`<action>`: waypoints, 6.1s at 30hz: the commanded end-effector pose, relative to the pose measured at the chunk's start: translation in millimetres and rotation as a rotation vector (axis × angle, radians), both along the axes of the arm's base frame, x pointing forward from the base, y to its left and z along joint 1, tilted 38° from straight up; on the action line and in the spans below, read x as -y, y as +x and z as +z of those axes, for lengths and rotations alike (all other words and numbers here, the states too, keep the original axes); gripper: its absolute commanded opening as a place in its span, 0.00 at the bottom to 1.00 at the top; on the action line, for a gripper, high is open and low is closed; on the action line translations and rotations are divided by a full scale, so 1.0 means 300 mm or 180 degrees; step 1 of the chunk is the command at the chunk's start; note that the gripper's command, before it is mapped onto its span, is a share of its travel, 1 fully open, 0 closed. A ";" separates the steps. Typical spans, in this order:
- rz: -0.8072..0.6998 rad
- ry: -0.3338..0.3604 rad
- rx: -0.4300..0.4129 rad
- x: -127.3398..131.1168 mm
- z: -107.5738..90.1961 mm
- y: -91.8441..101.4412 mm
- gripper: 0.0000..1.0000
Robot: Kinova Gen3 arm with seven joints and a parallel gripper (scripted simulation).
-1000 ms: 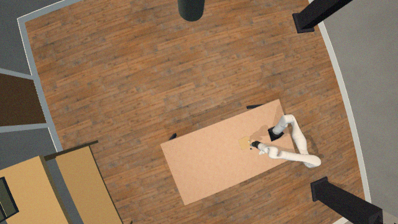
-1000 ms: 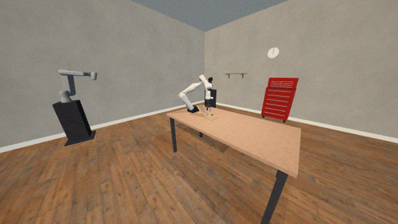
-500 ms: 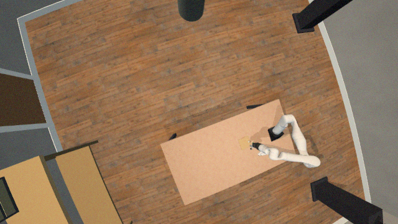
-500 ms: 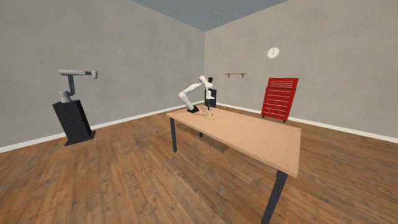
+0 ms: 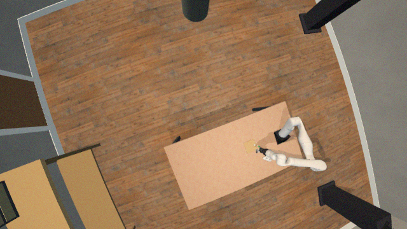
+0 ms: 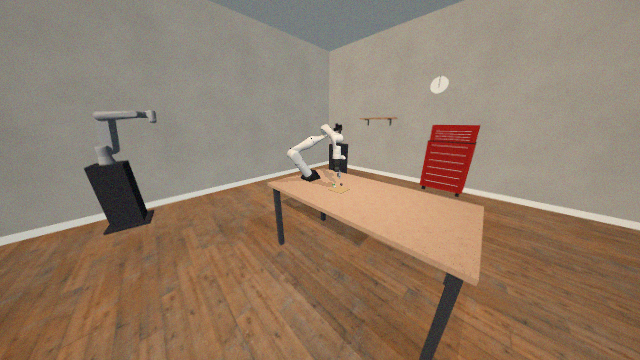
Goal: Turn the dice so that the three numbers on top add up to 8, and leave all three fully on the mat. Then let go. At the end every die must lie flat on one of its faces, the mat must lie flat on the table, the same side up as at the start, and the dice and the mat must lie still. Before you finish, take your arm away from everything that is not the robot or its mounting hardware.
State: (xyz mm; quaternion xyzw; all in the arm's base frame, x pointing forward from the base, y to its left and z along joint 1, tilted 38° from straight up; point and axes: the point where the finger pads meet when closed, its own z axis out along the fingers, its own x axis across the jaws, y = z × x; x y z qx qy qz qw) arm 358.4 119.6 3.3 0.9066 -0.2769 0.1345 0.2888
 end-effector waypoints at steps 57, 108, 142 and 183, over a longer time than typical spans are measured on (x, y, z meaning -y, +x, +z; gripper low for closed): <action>-0.2665 0.0257 0.2026 -0.100 -0.155 -0.067 1.00; -0.2668 0.0258 0.2029 -0.096 -0.162 -0.066 0.64; -0.2669 0.0258 0.2031 -0.019 -0.269 -0.052 0.64; -0.2669 0.0258 0.2031 -0.001 -0.294 -0.049 0.64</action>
